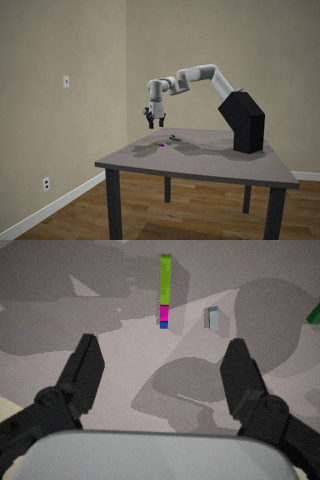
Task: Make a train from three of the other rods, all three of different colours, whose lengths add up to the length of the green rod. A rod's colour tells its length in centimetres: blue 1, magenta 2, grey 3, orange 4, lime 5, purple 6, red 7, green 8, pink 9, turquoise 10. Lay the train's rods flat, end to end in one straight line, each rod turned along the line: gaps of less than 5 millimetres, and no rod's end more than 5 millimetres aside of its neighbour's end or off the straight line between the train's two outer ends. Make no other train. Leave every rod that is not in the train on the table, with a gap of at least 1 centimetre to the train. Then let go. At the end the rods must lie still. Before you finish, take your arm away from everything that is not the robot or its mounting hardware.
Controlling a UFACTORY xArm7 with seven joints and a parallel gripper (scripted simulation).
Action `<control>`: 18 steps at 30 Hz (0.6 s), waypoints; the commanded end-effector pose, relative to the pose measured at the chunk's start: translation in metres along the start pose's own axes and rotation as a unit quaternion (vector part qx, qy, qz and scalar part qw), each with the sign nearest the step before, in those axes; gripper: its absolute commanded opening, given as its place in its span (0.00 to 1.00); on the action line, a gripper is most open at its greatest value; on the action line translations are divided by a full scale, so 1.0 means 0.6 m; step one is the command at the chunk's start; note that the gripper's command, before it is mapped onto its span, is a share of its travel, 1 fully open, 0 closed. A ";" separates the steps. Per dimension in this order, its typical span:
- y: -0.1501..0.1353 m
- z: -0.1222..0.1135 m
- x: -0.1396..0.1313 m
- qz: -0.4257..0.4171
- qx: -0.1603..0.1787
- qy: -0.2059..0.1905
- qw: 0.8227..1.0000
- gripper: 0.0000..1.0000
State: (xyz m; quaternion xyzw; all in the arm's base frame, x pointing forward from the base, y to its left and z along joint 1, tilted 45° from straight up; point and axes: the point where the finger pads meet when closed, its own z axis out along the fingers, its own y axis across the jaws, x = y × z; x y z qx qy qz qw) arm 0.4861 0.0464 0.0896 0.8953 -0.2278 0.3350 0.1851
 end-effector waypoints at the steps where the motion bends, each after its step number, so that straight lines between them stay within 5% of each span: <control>1: -0.002 -0.037 0.001 -0.001 0.002 0.001 1.000 1.00; 18: -0.002 -0.132 0.000 -0.001 0.002 0.001 1.000 1.00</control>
